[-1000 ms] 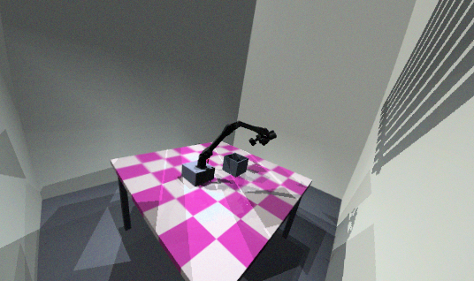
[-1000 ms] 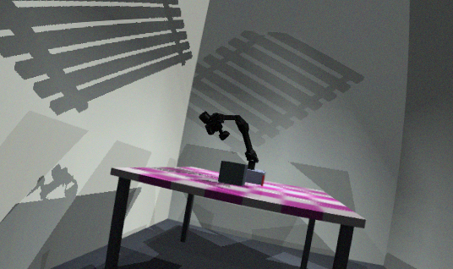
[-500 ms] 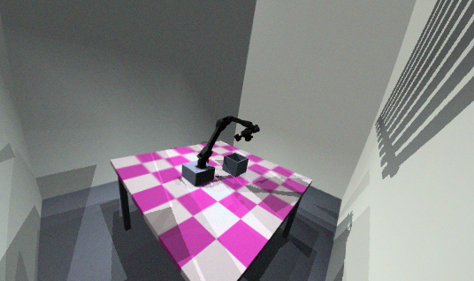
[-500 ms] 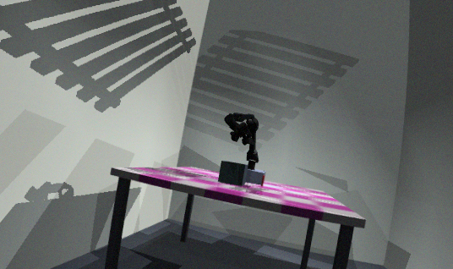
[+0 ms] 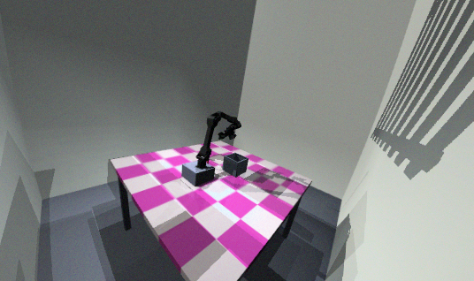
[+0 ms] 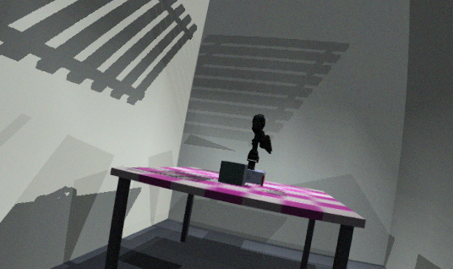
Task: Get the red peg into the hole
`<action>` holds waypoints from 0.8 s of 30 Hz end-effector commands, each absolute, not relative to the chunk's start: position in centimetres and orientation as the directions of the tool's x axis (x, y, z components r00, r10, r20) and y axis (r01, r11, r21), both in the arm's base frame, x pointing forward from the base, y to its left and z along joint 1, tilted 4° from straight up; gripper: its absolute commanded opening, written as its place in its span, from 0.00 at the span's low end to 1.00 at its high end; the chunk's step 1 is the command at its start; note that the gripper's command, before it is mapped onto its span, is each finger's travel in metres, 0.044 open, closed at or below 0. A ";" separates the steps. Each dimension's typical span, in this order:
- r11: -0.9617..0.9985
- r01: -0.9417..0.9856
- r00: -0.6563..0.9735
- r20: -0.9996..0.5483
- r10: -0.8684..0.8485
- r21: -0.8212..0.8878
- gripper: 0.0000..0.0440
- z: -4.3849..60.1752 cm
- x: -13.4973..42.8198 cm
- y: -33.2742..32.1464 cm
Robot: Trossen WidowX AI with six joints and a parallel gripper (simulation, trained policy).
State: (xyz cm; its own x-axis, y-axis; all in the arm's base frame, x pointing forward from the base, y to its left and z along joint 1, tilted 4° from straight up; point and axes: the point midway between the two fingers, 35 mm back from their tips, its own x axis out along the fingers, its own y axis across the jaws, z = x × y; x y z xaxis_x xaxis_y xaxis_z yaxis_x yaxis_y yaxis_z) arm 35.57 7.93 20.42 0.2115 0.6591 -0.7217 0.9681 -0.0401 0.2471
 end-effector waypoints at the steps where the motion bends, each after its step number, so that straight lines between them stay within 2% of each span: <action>1: -0.019 0.981 0.162 -0.766 0.623 0.192 0.97 19.5 33.7 9.0; 13: 0.044 0.999 -0.028 -0.909 0.415 -0.011 0.99 15.9 25.5 12.0; 24: 0.082 0.990 -0.128 -0.966 0.224 -0.112 1.00 12.7 20.7 12.0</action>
State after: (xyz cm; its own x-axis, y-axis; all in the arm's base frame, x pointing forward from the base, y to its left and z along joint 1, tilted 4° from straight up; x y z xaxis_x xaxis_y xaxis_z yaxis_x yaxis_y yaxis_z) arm 21.33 12.25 13.25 -0.1145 0.2527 -0.9607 0.9920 0.0818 -0.0967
